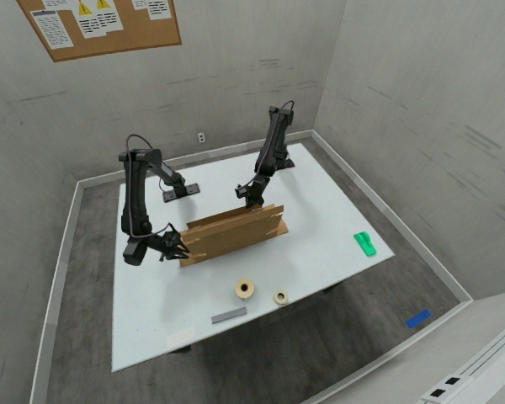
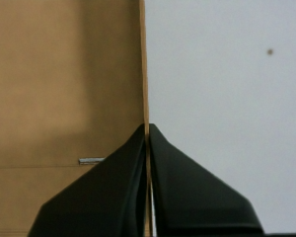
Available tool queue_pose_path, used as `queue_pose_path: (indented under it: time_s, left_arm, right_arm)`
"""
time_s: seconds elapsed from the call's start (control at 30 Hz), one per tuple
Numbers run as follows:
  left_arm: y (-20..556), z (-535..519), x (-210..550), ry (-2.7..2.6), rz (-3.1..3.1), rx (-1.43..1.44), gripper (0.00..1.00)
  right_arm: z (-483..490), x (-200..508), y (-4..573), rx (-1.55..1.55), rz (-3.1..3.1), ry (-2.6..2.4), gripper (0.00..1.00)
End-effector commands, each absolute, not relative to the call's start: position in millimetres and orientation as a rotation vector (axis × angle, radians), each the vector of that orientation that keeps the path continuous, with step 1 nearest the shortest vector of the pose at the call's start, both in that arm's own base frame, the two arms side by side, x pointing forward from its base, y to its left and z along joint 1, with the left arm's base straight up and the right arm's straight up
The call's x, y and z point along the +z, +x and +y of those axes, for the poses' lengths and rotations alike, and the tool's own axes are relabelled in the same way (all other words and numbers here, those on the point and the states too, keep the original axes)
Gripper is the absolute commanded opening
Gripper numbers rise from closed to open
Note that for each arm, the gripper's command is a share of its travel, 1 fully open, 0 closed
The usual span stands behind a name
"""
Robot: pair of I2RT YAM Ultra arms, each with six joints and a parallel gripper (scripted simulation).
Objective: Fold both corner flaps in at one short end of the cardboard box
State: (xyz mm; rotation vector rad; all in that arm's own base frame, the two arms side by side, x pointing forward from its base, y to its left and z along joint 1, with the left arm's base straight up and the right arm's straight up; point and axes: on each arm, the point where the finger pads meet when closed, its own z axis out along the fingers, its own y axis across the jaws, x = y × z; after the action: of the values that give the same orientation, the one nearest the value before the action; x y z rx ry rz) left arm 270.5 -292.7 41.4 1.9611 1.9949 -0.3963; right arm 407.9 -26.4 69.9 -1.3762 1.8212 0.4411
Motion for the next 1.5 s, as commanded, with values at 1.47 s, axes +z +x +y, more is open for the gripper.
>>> queue_pose_path:
  time_s: [1.47]
  left_arm:
    - [273.4, -296.8, 60.2, 1.938, 1.941, -0.398, 0.03]
  right_arm:
    - [4.6, 32.1, 419.8, 0.474, 1.820, -1.367, 0.12]
